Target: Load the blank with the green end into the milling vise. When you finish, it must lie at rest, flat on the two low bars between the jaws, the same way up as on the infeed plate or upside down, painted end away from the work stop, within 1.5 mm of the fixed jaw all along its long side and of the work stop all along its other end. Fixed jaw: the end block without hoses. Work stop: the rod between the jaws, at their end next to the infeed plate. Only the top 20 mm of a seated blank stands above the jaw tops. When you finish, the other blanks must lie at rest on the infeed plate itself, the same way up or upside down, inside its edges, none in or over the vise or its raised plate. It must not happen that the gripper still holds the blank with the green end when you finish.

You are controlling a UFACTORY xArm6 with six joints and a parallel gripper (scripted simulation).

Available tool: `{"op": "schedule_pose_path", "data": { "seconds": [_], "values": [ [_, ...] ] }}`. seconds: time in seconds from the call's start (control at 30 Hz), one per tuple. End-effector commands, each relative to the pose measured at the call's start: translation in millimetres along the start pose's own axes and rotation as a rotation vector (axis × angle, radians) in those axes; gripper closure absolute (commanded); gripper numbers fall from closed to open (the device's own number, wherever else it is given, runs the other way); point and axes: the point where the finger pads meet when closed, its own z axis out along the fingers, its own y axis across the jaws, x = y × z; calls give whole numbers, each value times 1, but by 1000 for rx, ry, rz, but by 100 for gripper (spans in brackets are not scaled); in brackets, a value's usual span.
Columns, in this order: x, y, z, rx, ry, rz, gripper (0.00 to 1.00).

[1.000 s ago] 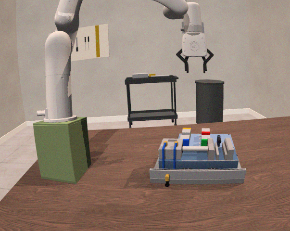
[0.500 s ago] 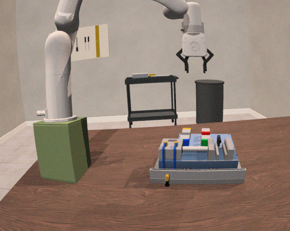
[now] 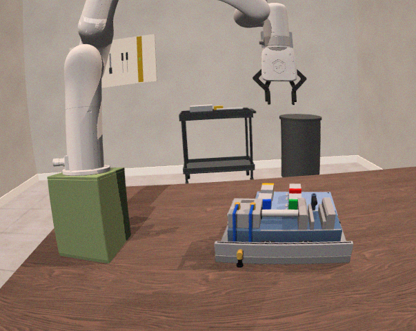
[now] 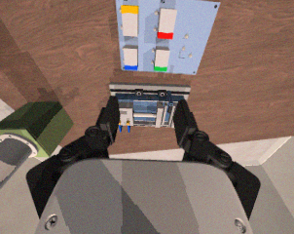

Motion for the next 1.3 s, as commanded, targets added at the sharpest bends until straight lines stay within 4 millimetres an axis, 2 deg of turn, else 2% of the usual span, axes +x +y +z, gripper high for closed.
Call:
{"op": "schedule_pose_path", "data": {
  "seconds": [0.0, 0.33, 0.67, 0.9, 1.23, 1.27],
  "values": [
    [1, 1, -2, -4, 2, 0, 28],
    [1, 1, -2, -4, 2, 0, 28],
    [-10, 12, 45, -4, 3, -1, 28],
    [-10, 12, 45, -4, 3, -1, 28],
    [-22, 22, 93, -4, 2, -1, 28],
    [-22, 22, 93, -4, 2, -1, 28]
  ]
}}
